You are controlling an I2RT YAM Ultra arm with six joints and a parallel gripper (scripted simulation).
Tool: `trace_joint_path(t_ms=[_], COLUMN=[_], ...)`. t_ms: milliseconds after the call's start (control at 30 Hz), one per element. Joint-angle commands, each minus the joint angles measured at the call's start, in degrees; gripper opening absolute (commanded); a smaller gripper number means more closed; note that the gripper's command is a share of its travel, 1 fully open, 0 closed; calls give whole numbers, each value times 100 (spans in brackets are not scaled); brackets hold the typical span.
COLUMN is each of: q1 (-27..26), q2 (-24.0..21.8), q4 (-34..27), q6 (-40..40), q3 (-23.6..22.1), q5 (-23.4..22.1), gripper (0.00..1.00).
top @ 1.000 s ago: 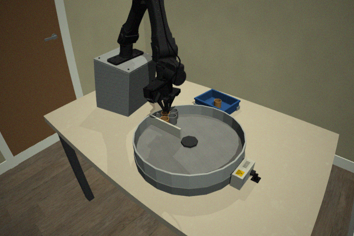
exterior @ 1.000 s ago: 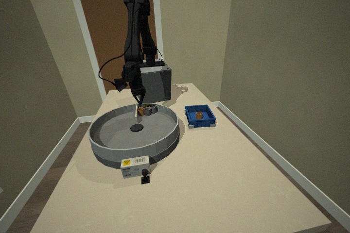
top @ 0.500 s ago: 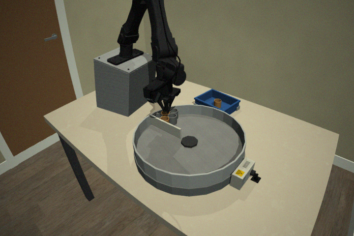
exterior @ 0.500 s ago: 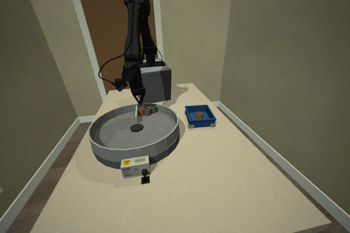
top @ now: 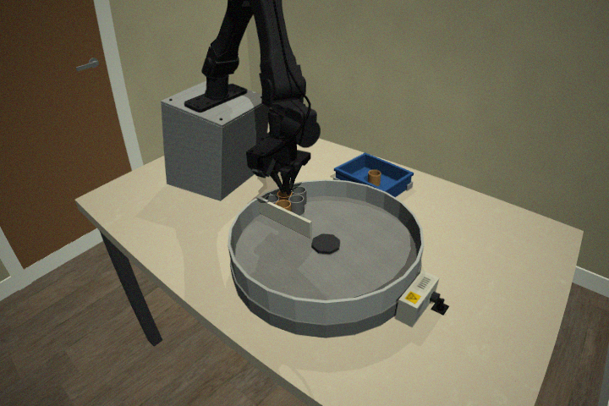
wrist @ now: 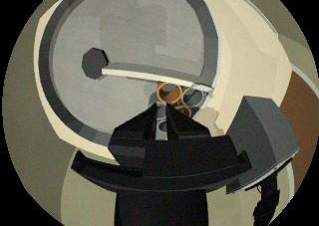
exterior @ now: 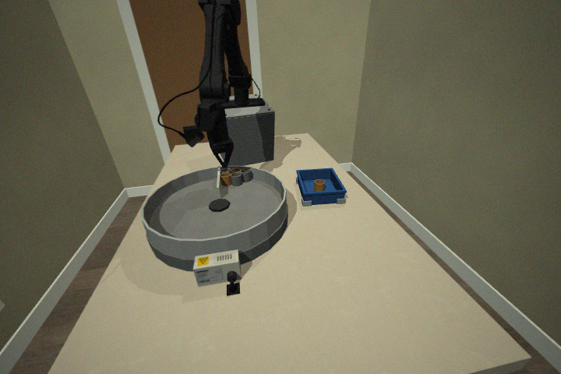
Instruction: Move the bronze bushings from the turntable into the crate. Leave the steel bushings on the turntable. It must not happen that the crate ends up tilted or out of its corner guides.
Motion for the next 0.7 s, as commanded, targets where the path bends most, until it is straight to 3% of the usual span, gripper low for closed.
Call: trace_joint_path(t_ms=[0, 667], q1=[11, 31], q2=[6, -51], q4=[-90, -76], q6=[21, 37], q3=[196, 210], q5=[28, 30], gripper=[13, 13])
